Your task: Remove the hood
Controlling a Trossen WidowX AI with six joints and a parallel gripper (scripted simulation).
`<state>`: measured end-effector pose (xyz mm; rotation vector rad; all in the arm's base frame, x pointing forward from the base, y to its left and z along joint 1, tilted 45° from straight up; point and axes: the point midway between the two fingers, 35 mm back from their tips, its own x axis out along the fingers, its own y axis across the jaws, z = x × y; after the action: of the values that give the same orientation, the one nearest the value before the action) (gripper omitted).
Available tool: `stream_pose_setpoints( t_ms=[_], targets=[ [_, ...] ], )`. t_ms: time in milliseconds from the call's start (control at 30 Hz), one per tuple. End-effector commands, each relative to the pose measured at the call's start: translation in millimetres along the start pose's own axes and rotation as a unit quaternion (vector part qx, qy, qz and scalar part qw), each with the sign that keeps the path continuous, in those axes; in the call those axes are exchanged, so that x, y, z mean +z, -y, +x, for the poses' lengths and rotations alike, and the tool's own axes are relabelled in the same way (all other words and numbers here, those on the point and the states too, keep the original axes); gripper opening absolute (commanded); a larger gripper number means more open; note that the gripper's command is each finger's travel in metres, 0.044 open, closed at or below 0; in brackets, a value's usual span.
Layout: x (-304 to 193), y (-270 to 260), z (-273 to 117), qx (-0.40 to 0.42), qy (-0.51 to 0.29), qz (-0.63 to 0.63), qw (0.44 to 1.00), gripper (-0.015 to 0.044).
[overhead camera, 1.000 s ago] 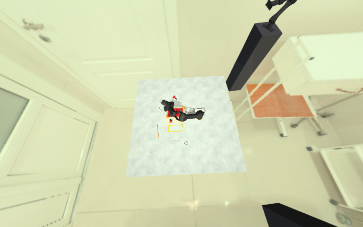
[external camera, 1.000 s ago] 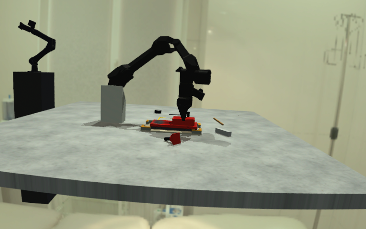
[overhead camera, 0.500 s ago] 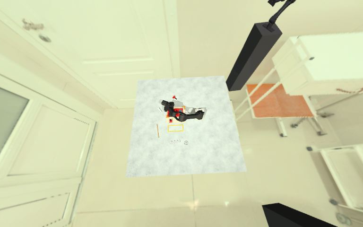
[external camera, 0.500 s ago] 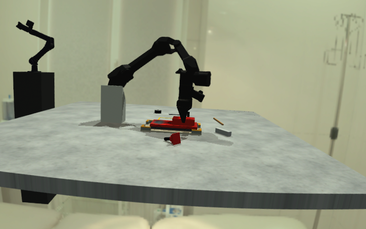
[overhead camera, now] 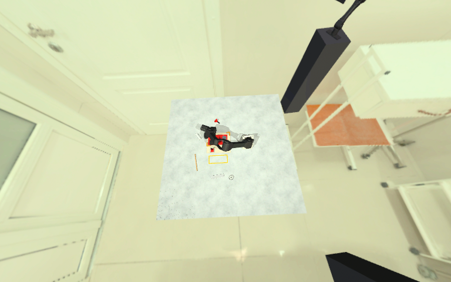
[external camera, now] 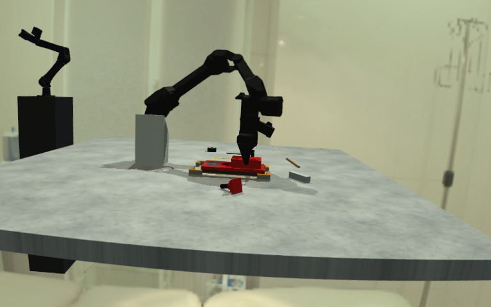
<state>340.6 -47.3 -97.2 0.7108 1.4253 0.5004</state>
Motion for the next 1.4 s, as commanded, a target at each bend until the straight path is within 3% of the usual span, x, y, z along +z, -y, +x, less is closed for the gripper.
stream_pose_setpoints(
  t_ms=[0, 400, 1367],
  targets=[
    [0, 0, 0, 0.000, 0.000, 0.000, 1.000, 0.0282],
    [0, 0, -6, -0.001, 0.000, 0.000, 1.000, 0.0000],
    [0, 0, -25, -0.001, 0.000, 0.000, 1.000, 0.0000]
  ],
)
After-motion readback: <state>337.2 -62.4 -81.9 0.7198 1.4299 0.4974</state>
